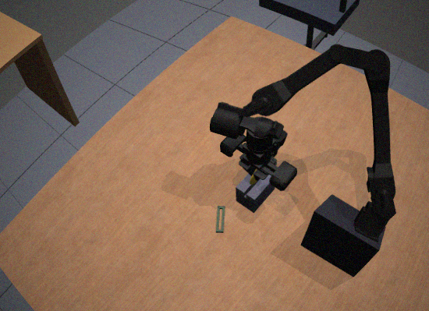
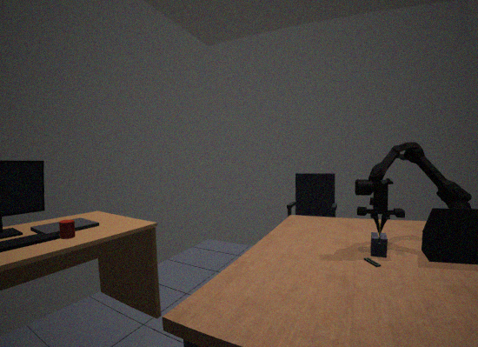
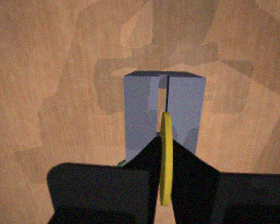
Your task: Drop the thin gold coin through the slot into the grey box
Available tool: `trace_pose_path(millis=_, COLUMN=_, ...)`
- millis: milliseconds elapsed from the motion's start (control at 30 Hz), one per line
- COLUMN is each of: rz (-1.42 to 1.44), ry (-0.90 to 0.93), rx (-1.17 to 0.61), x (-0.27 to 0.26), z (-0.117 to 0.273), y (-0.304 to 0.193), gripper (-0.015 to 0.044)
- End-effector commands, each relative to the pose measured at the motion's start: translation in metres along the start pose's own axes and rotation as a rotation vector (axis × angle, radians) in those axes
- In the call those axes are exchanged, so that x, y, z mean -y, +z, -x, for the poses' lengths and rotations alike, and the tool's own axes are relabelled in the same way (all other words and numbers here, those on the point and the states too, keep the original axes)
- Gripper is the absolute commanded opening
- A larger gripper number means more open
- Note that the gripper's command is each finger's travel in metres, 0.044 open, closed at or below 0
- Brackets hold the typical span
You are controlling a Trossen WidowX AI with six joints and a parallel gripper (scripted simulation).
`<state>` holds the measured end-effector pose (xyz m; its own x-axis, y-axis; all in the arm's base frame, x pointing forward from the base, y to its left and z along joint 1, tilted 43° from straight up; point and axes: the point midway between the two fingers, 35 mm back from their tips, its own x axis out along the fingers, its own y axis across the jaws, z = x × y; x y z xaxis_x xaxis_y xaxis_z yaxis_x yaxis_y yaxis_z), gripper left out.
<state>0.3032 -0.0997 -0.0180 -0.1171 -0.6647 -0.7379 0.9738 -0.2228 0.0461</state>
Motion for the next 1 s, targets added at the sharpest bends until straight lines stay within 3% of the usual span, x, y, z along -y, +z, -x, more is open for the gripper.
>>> trace_pose_path(millis=0, rz=0.0, ry=0.0, rx=0.0, x=0.0, z=0.0, y=0.0, gripper=0.0052)
trace_pose_path(millis=133, rz=0.0, ry=0.0, rx=0.0, x=0.0, z=0.0, y=0.0, gripper=0.0157)
trace_pose_path(millis=433, rz=0.0, ry=0.0, rx=0.0, x=0.0, z=0.0, y=0.0, gripper=0.0161)
trace_pose_path(millis=700, rz=0.001, ry=0.0, rx=-0.001, x=0.0, z=0.021, y=0.0, gripper=0.0371)
trace_pose_path(millis=800, rz=0.009, ry=-0.005, rx=0.005, x=0.004, z=0.055, y=0.001, gripper=0.044)
trace_pose_path(millis=967, rz=0.009, ry=-0.005, rx=0.006, x=0.004, z=0.059, y=0.001, gripper=0.044)
